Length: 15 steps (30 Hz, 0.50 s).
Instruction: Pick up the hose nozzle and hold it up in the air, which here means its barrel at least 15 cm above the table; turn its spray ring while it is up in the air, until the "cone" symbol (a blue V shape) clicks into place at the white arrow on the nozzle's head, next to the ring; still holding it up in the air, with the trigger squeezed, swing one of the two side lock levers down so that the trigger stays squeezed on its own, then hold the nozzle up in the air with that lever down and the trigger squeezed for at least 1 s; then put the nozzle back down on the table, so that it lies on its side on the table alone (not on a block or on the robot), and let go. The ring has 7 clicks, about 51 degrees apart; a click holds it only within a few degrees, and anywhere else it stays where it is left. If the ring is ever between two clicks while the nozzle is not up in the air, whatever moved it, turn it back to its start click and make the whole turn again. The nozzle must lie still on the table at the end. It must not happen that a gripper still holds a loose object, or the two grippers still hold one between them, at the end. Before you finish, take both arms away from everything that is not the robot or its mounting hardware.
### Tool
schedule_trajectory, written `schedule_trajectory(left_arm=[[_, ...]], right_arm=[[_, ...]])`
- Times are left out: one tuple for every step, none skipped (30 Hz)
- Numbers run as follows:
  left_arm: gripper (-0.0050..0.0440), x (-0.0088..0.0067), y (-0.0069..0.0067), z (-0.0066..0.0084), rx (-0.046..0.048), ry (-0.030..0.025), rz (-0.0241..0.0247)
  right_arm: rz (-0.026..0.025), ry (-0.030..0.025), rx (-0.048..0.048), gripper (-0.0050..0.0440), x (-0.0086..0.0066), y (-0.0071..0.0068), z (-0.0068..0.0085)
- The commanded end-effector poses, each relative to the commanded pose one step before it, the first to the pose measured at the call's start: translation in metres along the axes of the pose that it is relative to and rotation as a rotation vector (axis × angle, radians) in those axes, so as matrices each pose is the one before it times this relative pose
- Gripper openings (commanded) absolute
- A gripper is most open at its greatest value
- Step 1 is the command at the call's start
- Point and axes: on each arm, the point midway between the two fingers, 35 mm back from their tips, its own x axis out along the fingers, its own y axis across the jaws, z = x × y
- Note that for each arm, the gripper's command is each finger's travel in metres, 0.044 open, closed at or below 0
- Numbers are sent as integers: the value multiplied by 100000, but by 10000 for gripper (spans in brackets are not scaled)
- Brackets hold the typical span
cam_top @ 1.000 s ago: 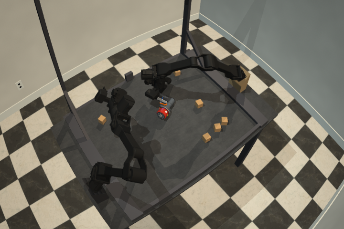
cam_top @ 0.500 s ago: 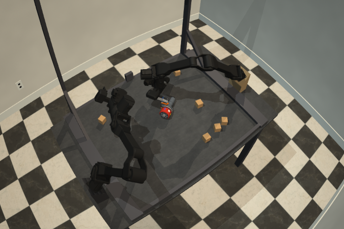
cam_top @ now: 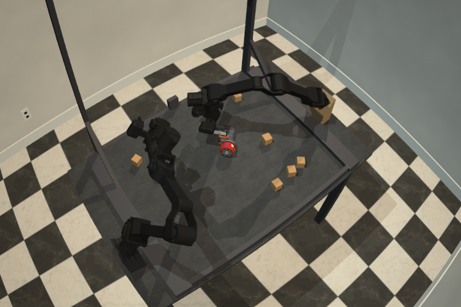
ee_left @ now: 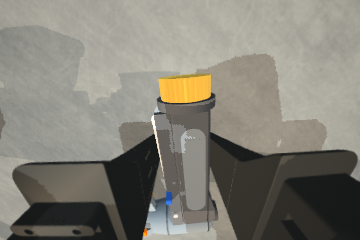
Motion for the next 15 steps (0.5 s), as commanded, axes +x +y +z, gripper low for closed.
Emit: schedule_trajectory(left_arm=[[170,-1275,1041,599,-10849,-1844,1646],[170,-21,19,18,-1617,142,47],[170,-16,16,20,-1663,145,45],[170,-11,11,14,-1653,167,37],[170,-8,7,5,-1628,197,36],[170,21,-21,-30,1845,-86,-63],[170,30,-29,-32,2545,-214,-71],[170,0,0,0,0,0,0],[170,0,0,0,0,0,0],[170,0,0,0,0,0,0],[170,0,0,0,0,0,0],[170,0,0,0,0,0,0],[170,-270,-190,-645,629,-4611,-97],[170,51,202,452,-598,1900,108],[170,0,0,0,0,0,0]], right_arm=[[-145,-1809,-91,414,-127,6,683],[0,0,0,414,0,0,0],[0,0,0,414,0,0,0],[0,0,0,414,0,0,0],[0,0,0,414,0,0,0],[0,0,0,414,0,0,0],[0,0,0,414,0,0,0],[0,0,0,414,0,0,0],[0,0,0,414,0,0,0],[0,0,0,414,0,0,0],[0,0,0,414,0,0,0],[0,0,0,414,0,0,0],[0,0,0,414,0,0,0],[0,0,0,414,0,0,0],[0,0,0,414,0,0,0]])
